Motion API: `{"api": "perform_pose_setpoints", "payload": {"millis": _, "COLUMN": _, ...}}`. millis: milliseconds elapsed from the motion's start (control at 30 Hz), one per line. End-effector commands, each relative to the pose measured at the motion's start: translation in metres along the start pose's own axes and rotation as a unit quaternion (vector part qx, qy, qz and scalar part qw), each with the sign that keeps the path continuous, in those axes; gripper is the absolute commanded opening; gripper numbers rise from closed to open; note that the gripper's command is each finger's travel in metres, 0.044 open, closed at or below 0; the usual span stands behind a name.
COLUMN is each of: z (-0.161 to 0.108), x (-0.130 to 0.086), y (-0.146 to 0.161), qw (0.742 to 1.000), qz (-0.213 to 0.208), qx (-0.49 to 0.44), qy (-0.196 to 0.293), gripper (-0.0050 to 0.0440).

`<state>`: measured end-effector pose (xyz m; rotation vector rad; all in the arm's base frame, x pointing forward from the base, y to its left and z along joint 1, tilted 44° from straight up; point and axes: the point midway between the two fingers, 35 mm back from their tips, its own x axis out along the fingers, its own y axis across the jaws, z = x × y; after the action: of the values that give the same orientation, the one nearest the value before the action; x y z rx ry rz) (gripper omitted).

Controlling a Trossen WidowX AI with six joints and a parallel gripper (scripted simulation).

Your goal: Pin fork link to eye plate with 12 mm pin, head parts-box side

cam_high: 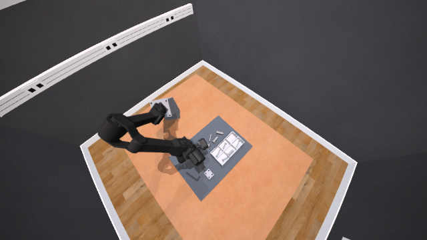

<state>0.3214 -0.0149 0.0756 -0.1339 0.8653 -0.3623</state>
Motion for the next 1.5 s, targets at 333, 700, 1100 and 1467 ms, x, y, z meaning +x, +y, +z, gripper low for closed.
{"api": "perform_pose_setpoints", "payload": {"millis": 333, "z": 0.020, "x": -0.001, "y": -0.002, "qw": 0.999, "qz": 0.003, "qx": -0.042, "qy": -0.007, "gripper": -0.0050}}
{"api": "perform_pose_setpoints", "payload": {"millis": 700, "z": 0.042, "x": 0.002, "y": -0.007, "qw": 0.995, "qz": 0.004, "qx": -0.103, "qy": -0.009, "gripper": -0.0050}}
{"api": "perform_pose_setpoints", "payload": {"millis": 1100, "z": 0.045, "x": -0.001, "y": -0.008, "qw": 0.995, "qz": 0.002, "qx": -0.100, "qy": -0.015, "gripper": -0.0050}}
{"api": "perform_pose_setpoints", "payload": {"millis": 1467, "z": 0.045, "x": -0.001, "y": -0.008, "qw": 0.995, "qz": 0.002, "qx": -0.100, "qy": -0.015, "gripper": -0.0050}}
